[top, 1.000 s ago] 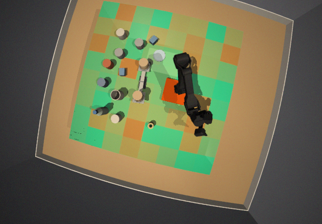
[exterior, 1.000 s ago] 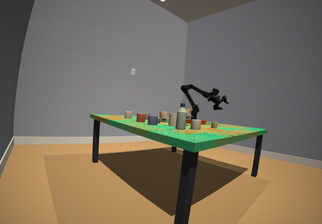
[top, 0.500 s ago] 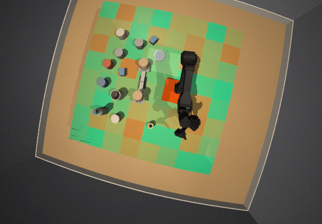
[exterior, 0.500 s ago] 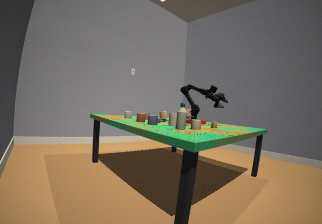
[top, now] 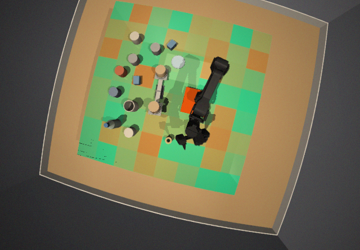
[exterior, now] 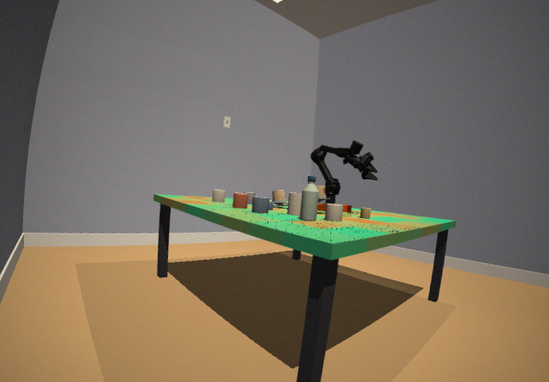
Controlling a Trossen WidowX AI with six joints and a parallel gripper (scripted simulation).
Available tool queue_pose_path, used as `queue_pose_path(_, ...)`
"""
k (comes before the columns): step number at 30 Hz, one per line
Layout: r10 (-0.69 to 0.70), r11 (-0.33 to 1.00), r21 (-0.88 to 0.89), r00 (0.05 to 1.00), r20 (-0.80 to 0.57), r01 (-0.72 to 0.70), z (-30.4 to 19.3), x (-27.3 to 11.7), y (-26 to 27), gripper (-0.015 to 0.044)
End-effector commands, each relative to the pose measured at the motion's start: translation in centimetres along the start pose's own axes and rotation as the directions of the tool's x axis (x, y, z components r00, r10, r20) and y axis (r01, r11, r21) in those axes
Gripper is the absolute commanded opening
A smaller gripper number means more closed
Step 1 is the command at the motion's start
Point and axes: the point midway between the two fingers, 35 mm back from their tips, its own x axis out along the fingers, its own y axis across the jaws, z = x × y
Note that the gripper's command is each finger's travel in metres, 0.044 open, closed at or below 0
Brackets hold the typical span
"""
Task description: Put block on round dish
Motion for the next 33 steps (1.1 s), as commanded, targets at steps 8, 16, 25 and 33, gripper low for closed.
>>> queue_pose_path(8,-0.212,0.943,0.226,0.963,-0.164,0.246,-3.7,-4.0,-5.6,0.044)
queue_pose_path(16,-0.328,0.828,0.362,0.893,-0.307,0.429,-6.8,-7.6,-8.3,0.044)
queue_pose_path(25,-0.418,0.631,0.467,0.778,-0.468,0.62,-10.1,-12.4,-10.0,0.044)
queue_pose_path(33,-0.455,0.409,0.509,0.653,-0.606,0.758,-12.7,-16.9,-10.2,0.044)
